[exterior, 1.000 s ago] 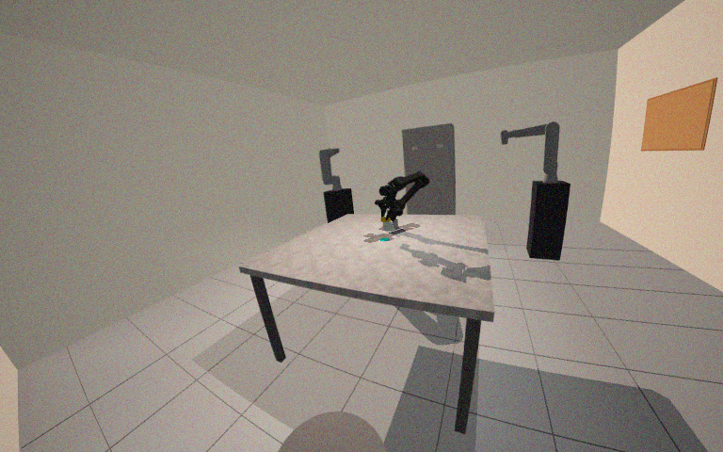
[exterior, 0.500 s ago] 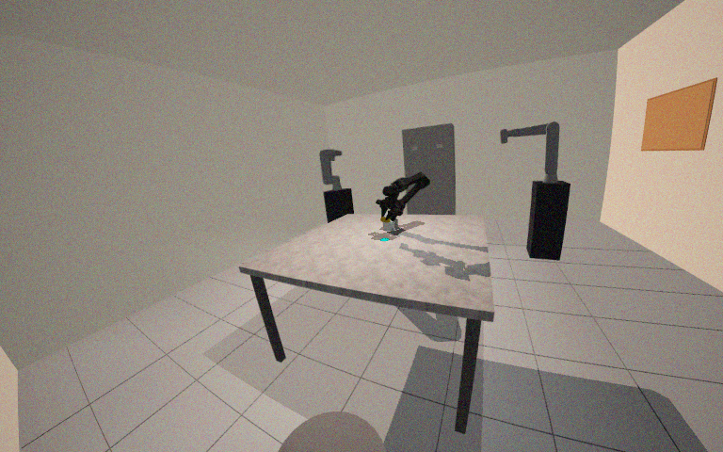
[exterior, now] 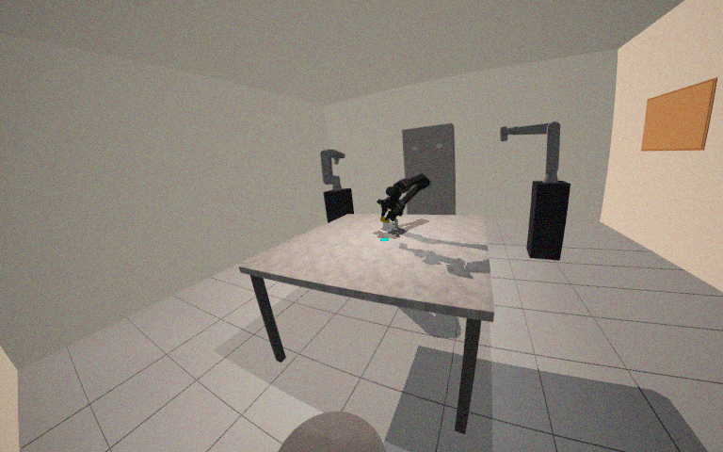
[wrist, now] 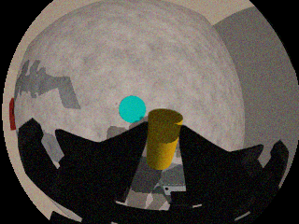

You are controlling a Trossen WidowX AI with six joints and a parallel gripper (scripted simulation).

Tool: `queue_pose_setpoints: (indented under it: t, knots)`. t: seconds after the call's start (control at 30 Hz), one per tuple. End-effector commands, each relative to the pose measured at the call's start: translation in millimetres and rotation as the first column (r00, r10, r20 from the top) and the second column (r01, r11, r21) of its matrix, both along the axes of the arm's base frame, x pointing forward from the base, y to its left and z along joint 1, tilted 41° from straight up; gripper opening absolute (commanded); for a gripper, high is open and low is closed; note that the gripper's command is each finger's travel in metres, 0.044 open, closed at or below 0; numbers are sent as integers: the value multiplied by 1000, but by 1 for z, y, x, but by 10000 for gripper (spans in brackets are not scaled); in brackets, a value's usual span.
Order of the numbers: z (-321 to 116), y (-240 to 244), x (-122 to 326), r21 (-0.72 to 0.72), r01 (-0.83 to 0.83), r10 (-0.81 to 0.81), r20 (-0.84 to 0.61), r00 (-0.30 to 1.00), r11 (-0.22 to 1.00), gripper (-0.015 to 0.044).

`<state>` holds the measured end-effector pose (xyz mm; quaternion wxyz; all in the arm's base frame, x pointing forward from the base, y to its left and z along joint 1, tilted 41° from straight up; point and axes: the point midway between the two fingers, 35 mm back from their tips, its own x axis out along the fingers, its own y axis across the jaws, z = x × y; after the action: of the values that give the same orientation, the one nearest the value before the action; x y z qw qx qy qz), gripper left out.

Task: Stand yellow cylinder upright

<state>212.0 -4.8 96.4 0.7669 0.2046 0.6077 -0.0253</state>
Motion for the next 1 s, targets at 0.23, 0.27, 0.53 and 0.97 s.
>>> queue_pose_setpoints:
  t: [0.23,0.27,0.53,0.97]
  knots:
    - [-2,0,-2,-44,33,-31,52,998,998,105]
    - [-2,0,-2,-48,36,-33,57,998,998,105]
    - [-2,0,-3,-71,59,-52,97,994,996,105]
    - [-2,0,-4,-100,100,-83,167,983,990,105]
